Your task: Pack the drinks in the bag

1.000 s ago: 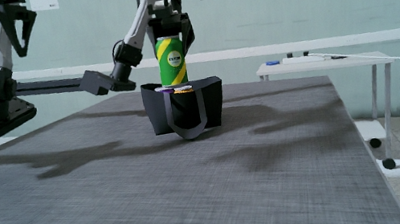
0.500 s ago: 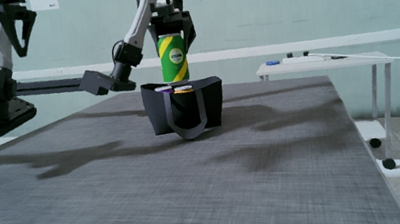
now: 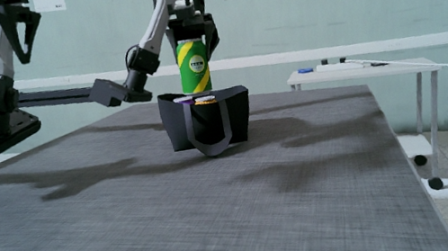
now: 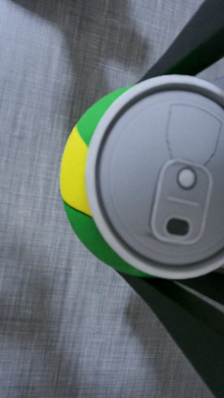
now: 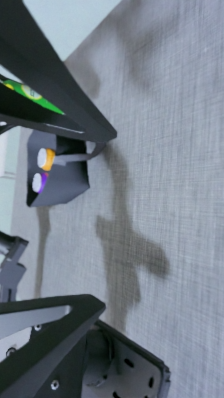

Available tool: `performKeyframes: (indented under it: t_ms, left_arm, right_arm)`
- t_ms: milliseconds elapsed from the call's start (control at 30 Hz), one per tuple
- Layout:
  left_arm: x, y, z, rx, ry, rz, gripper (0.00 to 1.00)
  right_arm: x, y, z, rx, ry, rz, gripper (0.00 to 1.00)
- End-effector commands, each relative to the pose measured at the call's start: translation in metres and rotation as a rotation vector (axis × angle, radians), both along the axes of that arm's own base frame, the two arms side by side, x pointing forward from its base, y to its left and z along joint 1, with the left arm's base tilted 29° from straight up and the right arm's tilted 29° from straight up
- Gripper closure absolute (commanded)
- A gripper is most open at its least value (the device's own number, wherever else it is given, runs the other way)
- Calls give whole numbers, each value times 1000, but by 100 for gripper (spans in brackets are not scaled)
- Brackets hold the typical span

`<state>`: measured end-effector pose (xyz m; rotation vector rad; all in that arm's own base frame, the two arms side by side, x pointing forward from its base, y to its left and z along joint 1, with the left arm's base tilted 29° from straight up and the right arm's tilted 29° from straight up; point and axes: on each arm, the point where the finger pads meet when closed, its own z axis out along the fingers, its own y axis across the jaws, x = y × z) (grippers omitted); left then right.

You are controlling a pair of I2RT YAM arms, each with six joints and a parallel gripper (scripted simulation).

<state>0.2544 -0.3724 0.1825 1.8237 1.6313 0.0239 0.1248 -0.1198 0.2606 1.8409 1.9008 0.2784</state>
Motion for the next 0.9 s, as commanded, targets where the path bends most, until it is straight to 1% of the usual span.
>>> performKeyframes:
  t_ms: [0, 100, 200, 300, 333, 400, 433, 467, 533, 567, 633, 733, 767, 800, 833, 867]
  left_arm:
    - [-5, -31, 35, -121, -50, -65, 30]
    - [-4, -32, 30, -110, -44, -65, 30]
    - [-5, -32, 35, -119, -50, -65, 30]
    - [-4, -33, 31, -111, -45, -65, 30]
    - [-4, -32, 36, -122, -49, -63, 30]
    - [-4, -32, 36, -122, -49, -63, 30]
    - [1, -28, 33, -116, -44, -48, 30]
    - [-3, -34, 28, -104, -41, -66, 30]
    - [-3, -30, 37, -121, -50, -62, 30]
    - [-1, -31, 37, -120, -50, -60, 30]
    - [1, -30, 31, -108, -43, -54, 30]
    - [3, -29, 36, -121, -47, -47, 30]
    - [11, -13, 51, -140, -69, -32, 30]
    - [9, -10, 50, -136, -67, -34, 30]
    - [4, 2, 23, -82, -31, -32, 30]
    - [3, 5, 26, -84, -34, -34, 30]
  right_arm:
    - [0, 4, 4, -8, -10, 12, 14]
    - [0, 4, 4, -8, -10, 12, 14]
    - [0, 4, 4, -8, -10, 12, 14]
    - [0, 4, 4, -8, -10, 12, 14]
    - [0, 4, 4, -8, -10, 12, 14]
    - [0, 4, 4, -8, -10, 12, 14]
    - [0, 4, 4, -8, -10, 12, 14]
    - [0, 4, 4, -8, -10, 12, 14]
    - [0, 4, 4, -8, -10, 12, 14]
    - [0, 4, 4, -8, -10, 12, 14]
    - [0, 4, 4, -8, -10, 12, 14]
    - [0, 4, 4, -8, -10, 12, 14]
    - [0, 4, 4, -8, -10, 12, 14]
    - [0, 4, 4, -8, -10, 12, 14]
    - [0, 4, 4, -8, -10, 12, 14]
    - [0, 4, 4, -8, -10, 12, 14]
